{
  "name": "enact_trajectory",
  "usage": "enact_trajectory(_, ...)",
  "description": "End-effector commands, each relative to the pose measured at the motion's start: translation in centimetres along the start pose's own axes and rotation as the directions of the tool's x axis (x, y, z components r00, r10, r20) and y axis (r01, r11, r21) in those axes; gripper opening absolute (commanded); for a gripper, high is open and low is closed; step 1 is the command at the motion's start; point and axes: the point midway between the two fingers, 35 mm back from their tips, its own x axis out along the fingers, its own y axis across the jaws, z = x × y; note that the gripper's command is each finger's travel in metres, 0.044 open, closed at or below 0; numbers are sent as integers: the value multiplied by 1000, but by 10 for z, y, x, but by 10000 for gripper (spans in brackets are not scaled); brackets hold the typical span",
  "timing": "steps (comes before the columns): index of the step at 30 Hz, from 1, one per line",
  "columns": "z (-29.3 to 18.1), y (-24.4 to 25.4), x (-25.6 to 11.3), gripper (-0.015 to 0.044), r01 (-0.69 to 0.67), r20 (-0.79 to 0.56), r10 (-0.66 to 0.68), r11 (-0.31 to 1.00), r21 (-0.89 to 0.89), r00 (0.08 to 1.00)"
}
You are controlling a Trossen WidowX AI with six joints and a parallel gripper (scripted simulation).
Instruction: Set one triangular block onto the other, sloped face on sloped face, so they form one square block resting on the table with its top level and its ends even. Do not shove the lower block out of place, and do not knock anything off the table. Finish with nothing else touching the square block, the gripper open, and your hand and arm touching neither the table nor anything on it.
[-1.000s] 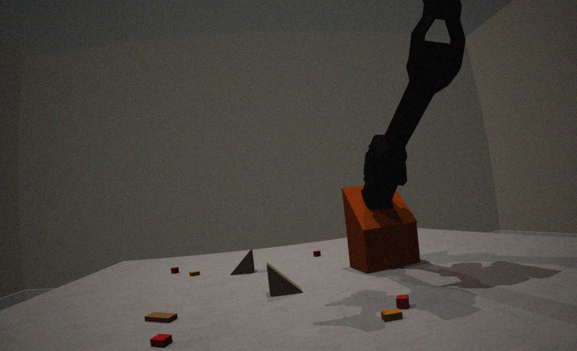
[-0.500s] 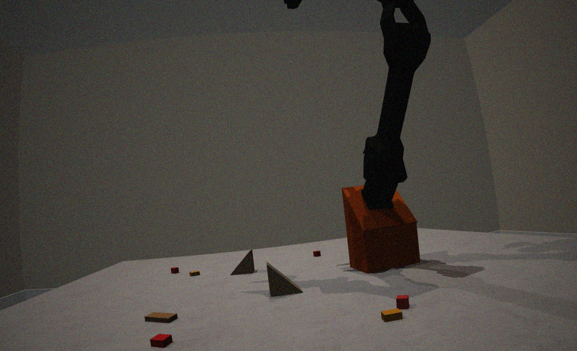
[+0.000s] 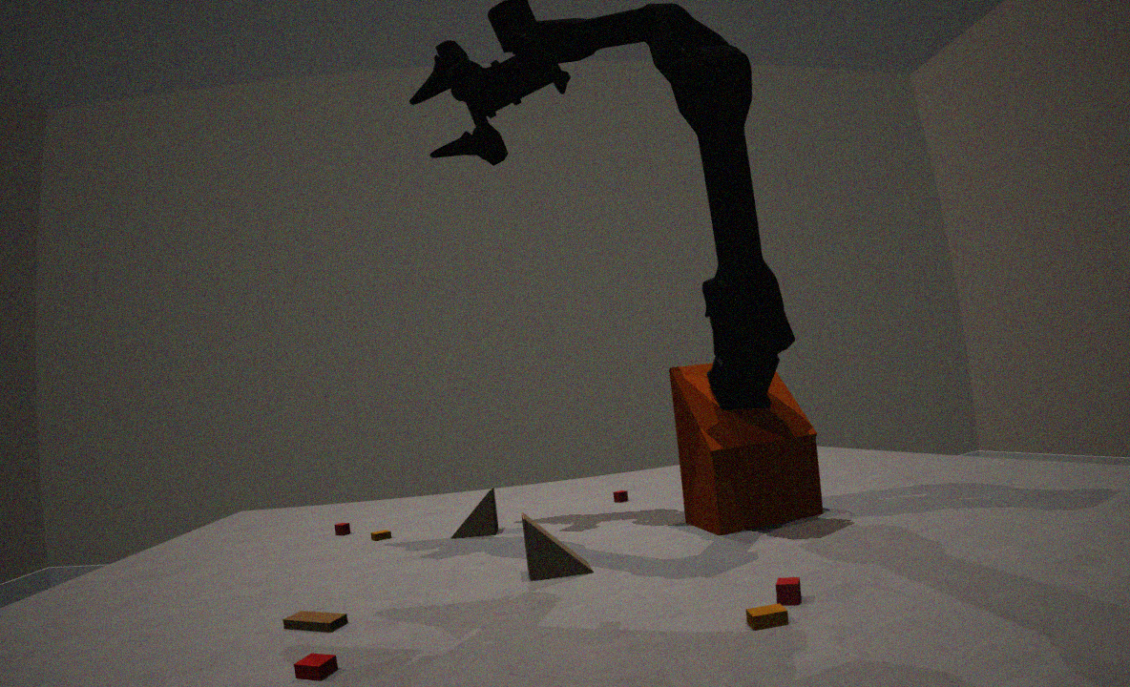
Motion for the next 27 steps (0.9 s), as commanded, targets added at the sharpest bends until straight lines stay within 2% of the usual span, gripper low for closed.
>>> enact_trajectory(1, -7, 51, 44, 440, -158, 12, 159, 967, 198, 987)
enact_trajectory(8, -6, 159, 109, 440, -415, 47, 463, 738, 532, 885)
enact_trajectory(13, 0, 242, 134, 440, -499, 71, 660, 489, 716, 748)
enact_trajectory(18, 8, 331, 142, 440, -466, 91, 831, 214, 859, 549)
enact_trajectory(23, 16, 415, 129, 440, -307, 102, 947, -3, 952, 304)
enact_trajectory(27, 17, 426, 126, 440, -278, 102, 958, -25, 960, 268)
